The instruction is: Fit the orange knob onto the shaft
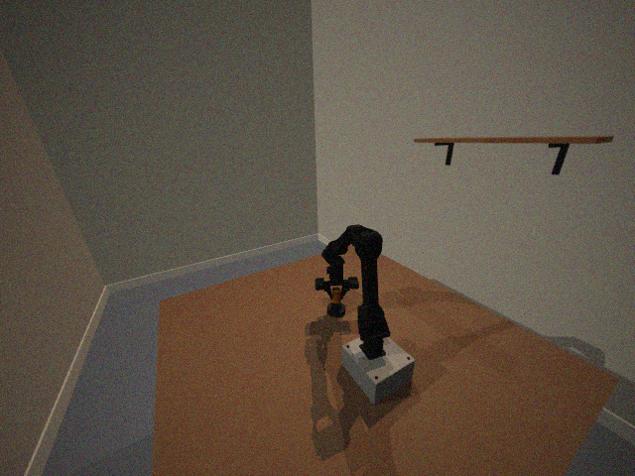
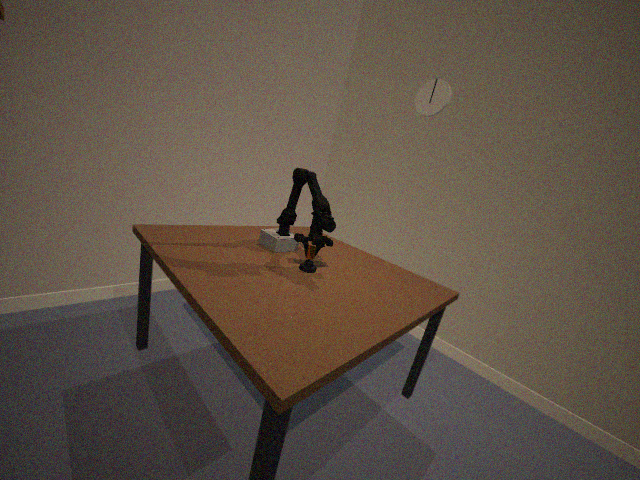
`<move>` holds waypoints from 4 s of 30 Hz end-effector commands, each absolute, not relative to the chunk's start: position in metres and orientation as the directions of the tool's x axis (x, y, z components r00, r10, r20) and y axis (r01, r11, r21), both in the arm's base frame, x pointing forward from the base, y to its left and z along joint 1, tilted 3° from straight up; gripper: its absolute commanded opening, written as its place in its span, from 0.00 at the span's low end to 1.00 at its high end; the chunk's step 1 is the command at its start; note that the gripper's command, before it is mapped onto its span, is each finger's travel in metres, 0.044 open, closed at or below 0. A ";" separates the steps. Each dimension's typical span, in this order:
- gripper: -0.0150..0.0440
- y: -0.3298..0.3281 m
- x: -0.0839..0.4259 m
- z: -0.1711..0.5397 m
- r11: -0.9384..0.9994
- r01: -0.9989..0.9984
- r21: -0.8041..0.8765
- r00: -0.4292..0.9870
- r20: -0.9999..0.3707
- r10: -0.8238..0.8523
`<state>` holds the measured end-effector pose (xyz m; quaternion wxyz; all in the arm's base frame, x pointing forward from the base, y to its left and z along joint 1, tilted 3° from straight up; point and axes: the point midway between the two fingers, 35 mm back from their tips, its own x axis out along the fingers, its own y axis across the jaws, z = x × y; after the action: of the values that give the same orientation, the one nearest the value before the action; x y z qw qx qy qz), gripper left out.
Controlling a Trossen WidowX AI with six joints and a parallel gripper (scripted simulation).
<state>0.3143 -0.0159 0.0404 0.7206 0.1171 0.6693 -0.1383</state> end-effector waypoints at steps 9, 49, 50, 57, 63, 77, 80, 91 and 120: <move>0.25 -0.016 0.316 0.045 0.837 0.547 0.002 0.071 -0.997 -0.044; 0.25 -0.016 0.317 0.042 0.705 0.709 0.019 0.071 -0.997 -0.044; 0.25 -0.016 0.317 0.042 0.705 0.709 0.019 0.071 -0.997 -0.044; 0.25 -0.016 0.316 0.040 0.705 0.709 0.019 0.070 -0.997 -0.044; 0.25 -0.016 0.315 0.040 0.705 0.709 0.019 0.070 -0.997 -0.044; 0.25 -0.016 0.317 0.045 0.687 0.726 0.021 0.071 -0.997 -0.044; 0.25 -0.016 0.317 0.045 0.612 0.791 0.029 0.071 -0.997 -0.044; 0.25 -0.016 0.318 0.042 0.543 0.839 0.036 0.071 -0.997 -0.044; 0.25 -0.015 0.318 0.045 0.497 0.867 0.040 0.071 -0.997 -0.044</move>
<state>0.3170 -0.0151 0.0421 0.6459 0.3396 0.5911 -0.3438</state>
